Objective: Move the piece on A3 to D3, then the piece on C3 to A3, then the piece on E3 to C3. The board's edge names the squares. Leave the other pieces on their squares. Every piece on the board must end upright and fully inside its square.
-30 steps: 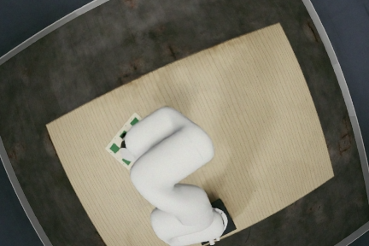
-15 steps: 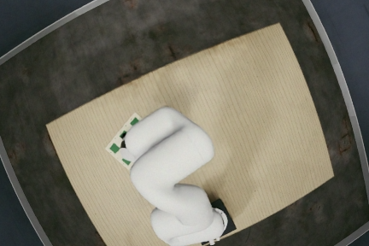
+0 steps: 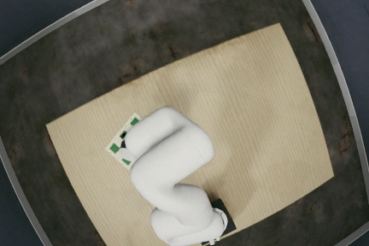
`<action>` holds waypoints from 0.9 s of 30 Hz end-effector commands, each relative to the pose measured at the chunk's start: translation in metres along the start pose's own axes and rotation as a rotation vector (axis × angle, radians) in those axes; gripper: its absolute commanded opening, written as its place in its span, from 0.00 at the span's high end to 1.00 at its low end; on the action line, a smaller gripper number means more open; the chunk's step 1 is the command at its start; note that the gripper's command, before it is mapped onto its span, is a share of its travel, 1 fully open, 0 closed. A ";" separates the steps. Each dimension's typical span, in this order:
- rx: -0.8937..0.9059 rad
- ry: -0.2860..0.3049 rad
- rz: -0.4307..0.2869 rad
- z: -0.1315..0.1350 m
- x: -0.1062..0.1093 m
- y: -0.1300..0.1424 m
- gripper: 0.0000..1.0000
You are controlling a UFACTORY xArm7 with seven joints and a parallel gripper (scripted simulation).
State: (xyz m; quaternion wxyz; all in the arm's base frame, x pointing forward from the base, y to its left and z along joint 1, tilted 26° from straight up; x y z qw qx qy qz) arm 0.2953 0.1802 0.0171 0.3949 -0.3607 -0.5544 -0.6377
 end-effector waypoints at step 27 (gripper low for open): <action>0.001 0.001 -0.001 0.000 0.006 0.000 1.00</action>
Point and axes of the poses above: the point where the finger pads meet when closed, its own x axis back along the fingers, its own z axis across the jaws, y = z × x, the point moved 6 cm from there along x, back along the fingers, and after that the axes turned 1 degree about -x, right-handed, at the moved point
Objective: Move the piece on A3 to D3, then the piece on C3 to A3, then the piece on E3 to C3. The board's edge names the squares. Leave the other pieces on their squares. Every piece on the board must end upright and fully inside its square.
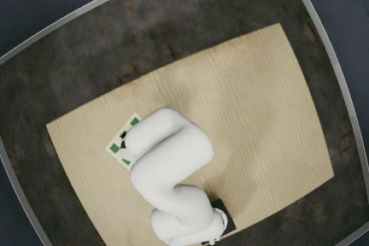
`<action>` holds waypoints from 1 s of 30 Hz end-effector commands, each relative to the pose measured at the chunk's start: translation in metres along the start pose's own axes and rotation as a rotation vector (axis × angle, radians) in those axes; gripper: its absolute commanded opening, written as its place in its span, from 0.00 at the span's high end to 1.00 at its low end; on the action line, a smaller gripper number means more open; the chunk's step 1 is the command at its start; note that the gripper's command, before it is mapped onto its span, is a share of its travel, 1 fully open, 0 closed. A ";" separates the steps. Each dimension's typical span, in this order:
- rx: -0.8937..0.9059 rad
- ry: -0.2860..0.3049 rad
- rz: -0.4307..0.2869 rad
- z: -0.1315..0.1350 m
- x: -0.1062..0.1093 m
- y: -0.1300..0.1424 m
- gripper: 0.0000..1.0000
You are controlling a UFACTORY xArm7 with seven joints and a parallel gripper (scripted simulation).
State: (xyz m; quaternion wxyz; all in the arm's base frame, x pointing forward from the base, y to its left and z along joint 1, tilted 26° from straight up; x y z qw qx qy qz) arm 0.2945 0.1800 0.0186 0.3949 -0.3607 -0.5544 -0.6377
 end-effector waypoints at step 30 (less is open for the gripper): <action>0.001 0.001 -0.001 0.000 0.081 0.000 1.00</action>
Point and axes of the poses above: the point where the finger pads meet when closed, its own x axis back along the fingers, its own z axis across the jaws, y = z × x, the point moved 6 cm from there along x, back along the fingers, and after that the axes turned 1 degree about -x, right-handed, at the moved point
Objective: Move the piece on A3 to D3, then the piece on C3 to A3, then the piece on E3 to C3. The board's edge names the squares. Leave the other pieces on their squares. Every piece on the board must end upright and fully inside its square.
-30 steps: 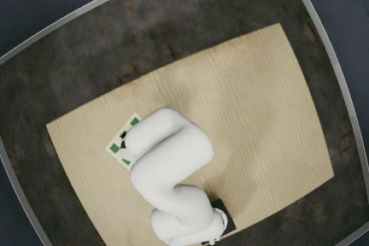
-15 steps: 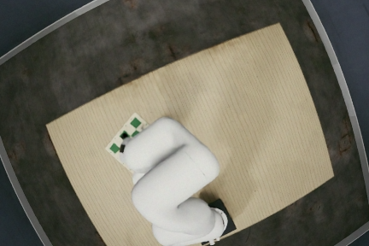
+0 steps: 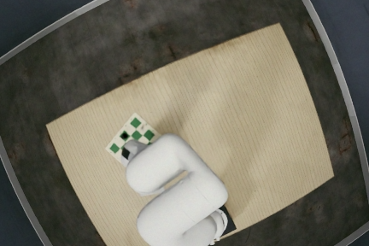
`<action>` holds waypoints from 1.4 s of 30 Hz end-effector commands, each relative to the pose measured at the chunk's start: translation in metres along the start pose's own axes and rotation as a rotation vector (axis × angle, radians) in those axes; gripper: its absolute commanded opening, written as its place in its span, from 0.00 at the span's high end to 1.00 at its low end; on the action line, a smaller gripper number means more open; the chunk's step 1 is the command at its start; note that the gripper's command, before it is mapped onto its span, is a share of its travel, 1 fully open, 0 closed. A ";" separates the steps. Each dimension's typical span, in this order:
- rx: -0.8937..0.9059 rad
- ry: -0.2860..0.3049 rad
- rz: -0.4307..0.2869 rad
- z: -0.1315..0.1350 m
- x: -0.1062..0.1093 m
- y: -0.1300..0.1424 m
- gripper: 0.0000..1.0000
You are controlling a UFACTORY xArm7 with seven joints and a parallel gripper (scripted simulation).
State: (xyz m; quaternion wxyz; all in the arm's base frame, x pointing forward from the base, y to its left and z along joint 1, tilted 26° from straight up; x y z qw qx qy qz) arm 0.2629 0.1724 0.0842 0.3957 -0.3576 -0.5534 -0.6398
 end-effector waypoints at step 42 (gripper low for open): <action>0.379 0.004 0.001 0.039 0.024 0.043 1.00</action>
Point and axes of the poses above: the point where the finger pads meet when closed, its own x axis back along the fingers, its own z axis across the jaws, y = z × x, the point moved 6 cm from there along x, back along the fingers, and after that the axes turned 1 degree about -x, right-handed, at the moved point
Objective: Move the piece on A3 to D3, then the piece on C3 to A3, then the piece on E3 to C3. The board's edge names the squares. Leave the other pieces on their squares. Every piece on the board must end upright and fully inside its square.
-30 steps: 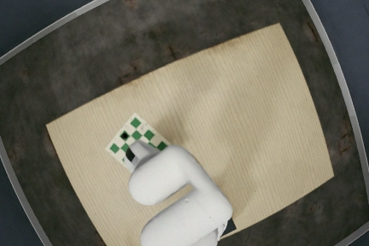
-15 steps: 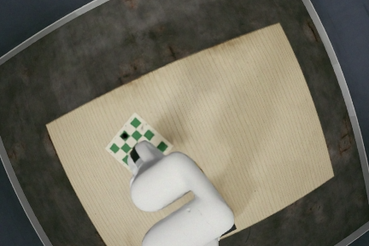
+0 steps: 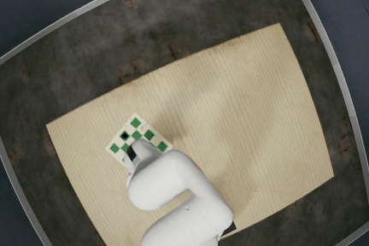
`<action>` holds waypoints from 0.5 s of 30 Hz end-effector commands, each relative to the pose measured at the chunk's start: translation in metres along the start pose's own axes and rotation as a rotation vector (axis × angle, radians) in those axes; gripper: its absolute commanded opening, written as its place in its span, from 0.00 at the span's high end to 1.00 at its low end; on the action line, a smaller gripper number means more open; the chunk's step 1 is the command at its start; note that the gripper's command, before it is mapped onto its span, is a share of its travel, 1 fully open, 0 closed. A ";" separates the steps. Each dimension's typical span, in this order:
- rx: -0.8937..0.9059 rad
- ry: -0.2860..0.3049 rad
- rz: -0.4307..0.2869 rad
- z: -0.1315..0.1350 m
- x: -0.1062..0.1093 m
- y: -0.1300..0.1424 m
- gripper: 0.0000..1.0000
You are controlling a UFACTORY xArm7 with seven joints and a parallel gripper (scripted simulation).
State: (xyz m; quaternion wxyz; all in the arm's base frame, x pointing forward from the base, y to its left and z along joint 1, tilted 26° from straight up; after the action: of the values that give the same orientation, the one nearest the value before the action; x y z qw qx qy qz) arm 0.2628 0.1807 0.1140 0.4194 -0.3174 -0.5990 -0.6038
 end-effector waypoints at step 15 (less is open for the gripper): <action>0.488 -0.015 0.027 0.031 -0.005 0.055 1.00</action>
State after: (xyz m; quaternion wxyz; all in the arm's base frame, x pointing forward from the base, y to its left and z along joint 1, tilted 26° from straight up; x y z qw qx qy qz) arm 0.3055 0.2101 0.1340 0.4738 -0.1811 -0.7256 -0.4650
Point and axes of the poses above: the point where the finger pads meet when closed, its own x axis back along the fingers, its own z axis across the jaws, y = z × x, the point moved 6 cm from there along x, back along the fingers, and after that the axes turned 1 degree about -x, right-handed, at the moved point
